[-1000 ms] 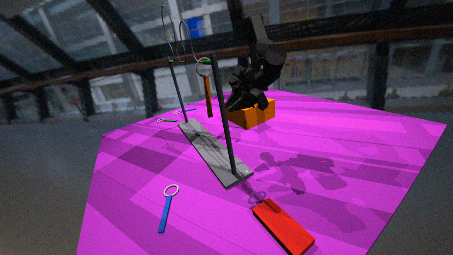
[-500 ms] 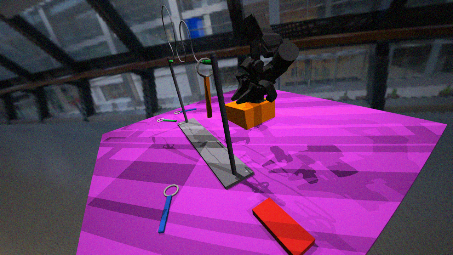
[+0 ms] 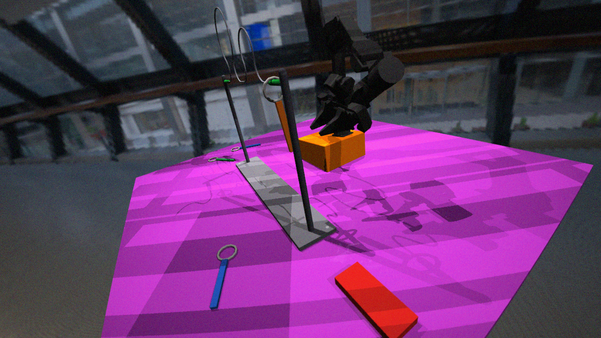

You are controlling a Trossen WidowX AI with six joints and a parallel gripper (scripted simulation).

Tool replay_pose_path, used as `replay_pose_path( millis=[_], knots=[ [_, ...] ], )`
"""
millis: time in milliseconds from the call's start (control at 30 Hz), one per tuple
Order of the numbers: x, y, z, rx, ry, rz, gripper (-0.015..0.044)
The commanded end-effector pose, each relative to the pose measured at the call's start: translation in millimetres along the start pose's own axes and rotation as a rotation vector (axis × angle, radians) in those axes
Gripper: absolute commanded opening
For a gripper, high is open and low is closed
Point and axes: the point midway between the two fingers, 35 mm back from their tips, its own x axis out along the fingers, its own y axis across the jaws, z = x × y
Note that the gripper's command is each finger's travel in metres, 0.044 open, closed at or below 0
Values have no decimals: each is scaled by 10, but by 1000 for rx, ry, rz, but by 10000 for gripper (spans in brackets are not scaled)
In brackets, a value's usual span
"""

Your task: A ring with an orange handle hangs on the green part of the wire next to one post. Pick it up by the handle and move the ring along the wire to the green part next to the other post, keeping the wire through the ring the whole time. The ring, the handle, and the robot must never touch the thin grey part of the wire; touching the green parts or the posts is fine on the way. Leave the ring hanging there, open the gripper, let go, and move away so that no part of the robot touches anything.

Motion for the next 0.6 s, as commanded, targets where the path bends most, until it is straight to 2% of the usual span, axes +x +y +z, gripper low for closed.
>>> replay_pose_path(
  millis=[0, 167, 567],
  knots=[
    [-335, 17, 28, 6, -13, 18, 317],
    [-356, 14, 30, 6, -14, 18, 440],
    [-356, 14, 30, 6, -14, 18, 440]
  ],
)
